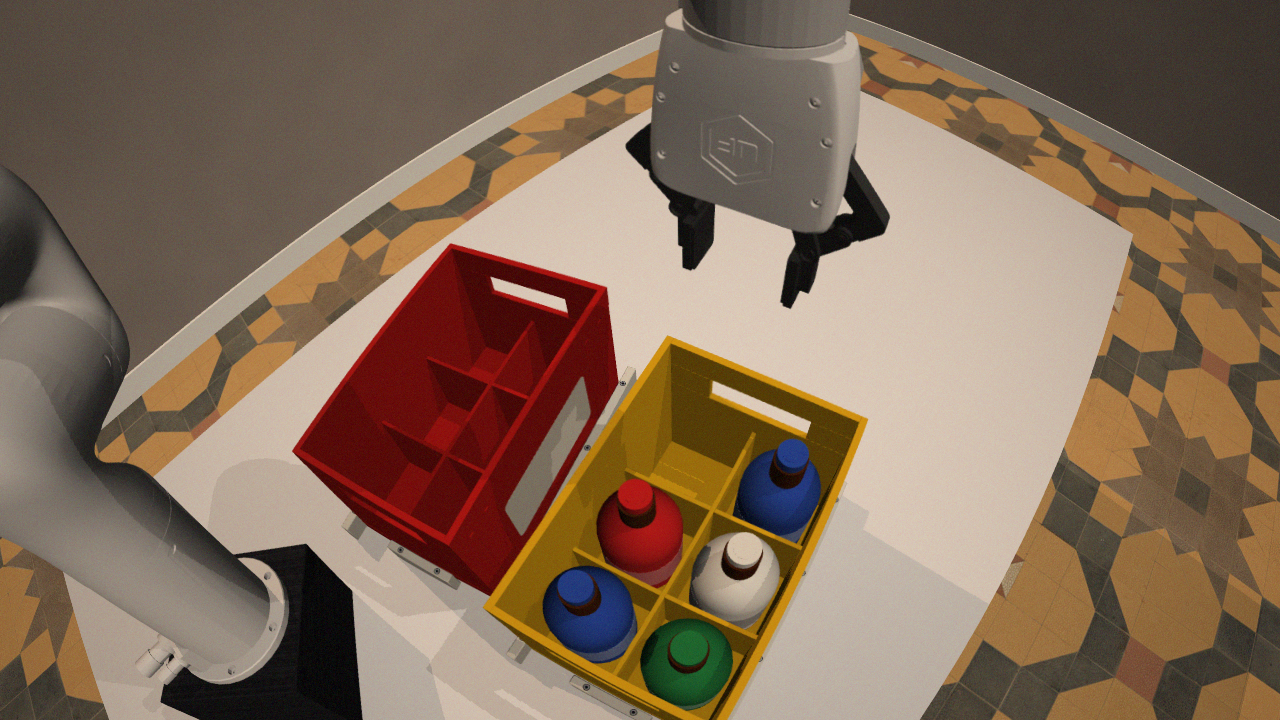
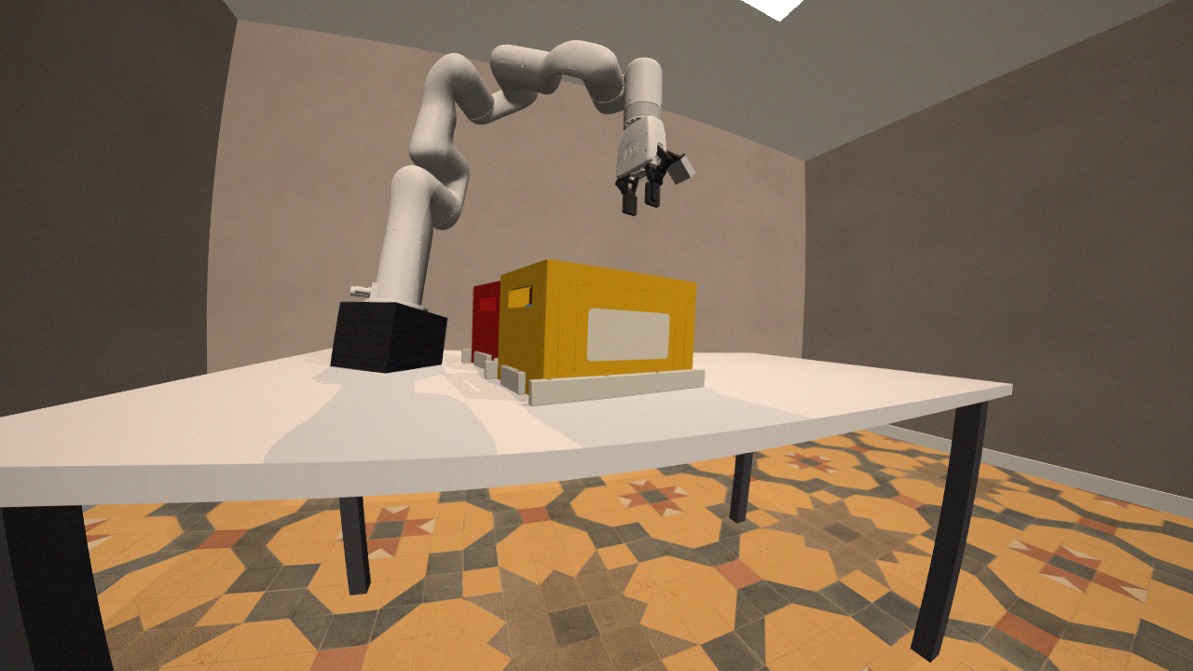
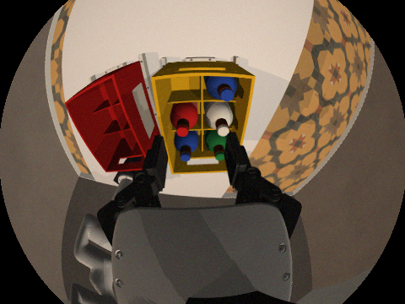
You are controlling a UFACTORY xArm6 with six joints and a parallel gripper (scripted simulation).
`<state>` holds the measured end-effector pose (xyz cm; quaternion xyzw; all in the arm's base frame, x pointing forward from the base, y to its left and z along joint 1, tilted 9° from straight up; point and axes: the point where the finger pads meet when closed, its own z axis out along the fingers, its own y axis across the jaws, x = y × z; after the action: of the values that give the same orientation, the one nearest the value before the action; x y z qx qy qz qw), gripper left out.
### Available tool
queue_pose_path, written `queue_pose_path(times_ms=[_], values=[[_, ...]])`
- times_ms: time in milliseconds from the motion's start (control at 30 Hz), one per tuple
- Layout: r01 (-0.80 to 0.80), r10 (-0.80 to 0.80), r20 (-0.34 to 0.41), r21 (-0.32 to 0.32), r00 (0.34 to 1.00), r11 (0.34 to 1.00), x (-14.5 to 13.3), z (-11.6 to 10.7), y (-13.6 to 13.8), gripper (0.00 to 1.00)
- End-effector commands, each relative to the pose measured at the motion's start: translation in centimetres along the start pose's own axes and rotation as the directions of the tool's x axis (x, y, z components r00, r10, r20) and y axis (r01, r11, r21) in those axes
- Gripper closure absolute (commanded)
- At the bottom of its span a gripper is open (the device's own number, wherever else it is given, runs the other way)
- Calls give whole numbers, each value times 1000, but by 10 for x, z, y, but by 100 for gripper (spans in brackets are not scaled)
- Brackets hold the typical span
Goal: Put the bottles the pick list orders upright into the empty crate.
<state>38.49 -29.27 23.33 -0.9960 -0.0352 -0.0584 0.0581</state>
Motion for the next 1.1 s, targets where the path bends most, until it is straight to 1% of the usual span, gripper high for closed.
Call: queue_pose_path(times_ms=[0,167,333,400,500,700,900,967,1067], values=[[0,0,-3,-3,1000,1000,1,-2,1,35],[0,0,-3,-3,1000,1000,1,-2,1,35],[-166,166,-4,-3,986,986,-16,14,11,35],[-166,166,-4,-3,986,986,-16,14,11,35],[-263,263,-4,-3,965,965,-26,23,17,35],[-450,450,-4,-2,893,893,-46,42,29,35],[-616,616,-4,-1,788,788,-66,61,41,35],[-616,616,-4,-1,788,788,-66,61,41,35],[-694,694,-4,-1,720,720,-76,70,48,35]])
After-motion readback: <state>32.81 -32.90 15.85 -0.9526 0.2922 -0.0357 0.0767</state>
